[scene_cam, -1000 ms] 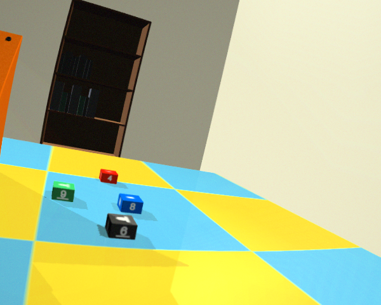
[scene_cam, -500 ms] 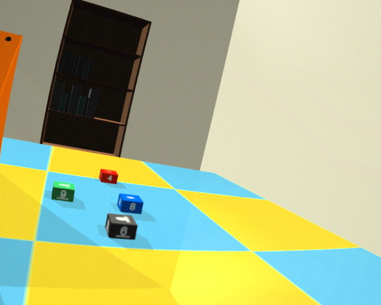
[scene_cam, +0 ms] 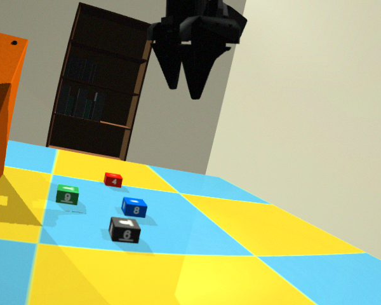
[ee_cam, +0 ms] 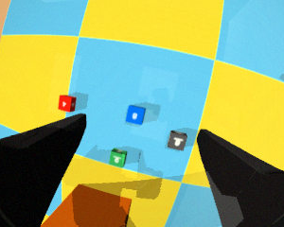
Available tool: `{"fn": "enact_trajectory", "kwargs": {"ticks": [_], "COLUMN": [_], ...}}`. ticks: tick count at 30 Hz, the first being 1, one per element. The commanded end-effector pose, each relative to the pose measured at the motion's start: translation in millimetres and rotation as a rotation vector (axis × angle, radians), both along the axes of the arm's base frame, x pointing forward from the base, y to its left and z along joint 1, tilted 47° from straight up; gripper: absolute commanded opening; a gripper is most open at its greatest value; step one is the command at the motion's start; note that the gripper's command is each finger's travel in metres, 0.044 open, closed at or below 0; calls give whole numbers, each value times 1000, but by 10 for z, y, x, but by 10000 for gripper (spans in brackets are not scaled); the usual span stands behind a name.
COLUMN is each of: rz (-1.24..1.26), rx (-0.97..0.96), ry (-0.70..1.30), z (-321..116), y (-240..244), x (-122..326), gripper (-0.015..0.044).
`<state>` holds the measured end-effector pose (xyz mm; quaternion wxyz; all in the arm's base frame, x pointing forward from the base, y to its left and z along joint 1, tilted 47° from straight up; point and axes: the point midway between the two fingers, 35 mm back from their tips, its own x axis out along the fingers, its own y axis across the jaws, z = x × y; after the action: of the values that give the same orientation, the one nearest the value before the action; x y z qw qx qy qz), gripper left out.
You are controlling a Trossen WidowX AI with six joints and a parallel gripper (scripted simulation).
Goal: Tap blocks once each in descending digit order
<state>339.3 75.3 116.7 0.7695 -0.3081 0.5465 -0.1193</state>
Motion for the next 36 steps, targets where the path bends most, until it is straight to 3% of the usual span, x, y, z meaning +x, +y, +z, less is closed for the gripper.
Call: {"fn": "enact_trajectory", "kwargs": {"ticks": [1, 4, 25, 32, 36], "rz": [-189, -239, -239, -237, -239], "rx": [-150, -190, -189, -182, -186], "ry": [101, 130, 130, 135, 134], "z": [-85, -90, -113, -905, -974], "y": [-714, -896, -874, -220, -179], "x": [-271, -361, -370, -958, -1039], "gripper": [400, 400, 400, 400, 400]}}
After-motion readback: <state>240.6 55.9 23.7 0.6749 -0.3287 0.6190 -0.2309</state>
